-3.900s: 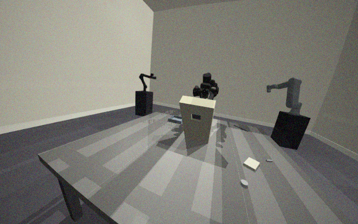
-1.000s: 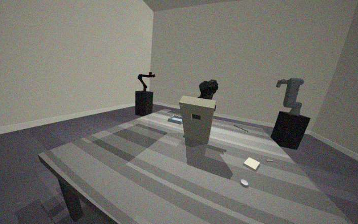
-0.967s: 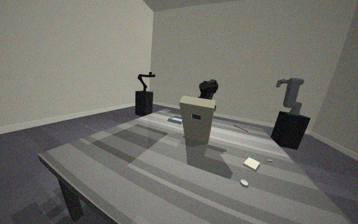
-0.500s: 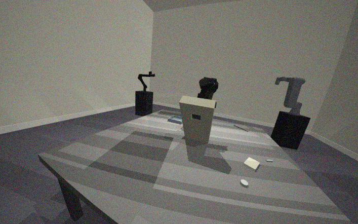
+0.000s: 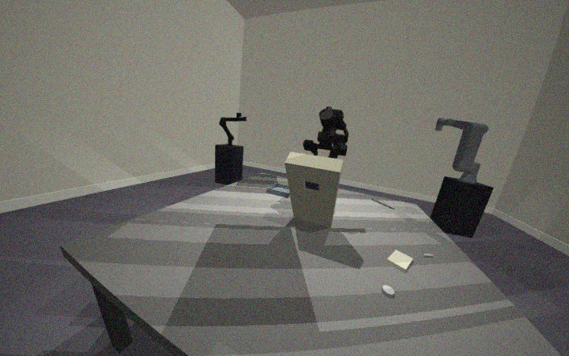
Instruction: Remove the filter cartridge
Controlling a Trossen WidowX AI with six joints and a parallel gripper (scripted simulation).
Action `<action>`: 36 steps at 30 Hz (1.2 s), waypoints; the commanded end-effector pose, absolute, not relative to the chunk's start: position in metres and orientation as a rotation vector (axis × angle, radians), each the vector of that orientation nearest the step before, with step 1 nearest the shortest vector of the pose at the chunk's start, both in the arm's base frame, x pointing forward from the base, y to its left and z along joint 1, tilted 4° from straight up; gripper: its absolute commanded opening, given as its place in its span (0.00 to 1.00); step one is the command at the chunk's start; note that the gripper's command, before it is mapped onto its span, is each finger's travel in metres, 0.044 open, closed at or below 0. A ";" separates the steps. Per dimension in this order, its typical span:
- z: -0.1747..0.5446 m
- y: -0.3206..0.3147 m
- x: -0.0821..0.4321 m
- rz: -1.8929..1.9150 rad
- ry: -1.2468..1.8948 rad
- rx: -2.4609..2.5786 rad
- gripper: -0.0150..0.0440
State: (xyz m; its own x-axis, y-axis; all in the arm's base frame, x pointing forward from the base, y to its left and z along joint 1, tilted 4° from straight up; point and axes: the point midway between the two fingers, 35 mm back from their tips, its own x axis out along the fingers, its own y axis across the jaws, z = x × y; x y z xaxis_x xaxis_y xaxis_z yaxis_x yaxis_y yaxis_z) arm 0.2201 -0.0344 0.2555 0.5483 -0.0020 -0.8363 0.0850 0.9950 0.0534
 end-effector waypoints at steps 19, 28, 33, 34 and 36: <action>0.257 -0.084 0.218 -0.048 0.994 0.080 0.25; 0.252 -0.113 0.214 -0.050 0.985 0.081 0.25; 0.250 -0.118 0.211 -0.092 0.995 0.108 0.25; 0.249 -0.123 0.209 -0.118 0.996 0.124 0.25; 0.247 -0.133 0.205 -0.171 0.998 0.156 0.25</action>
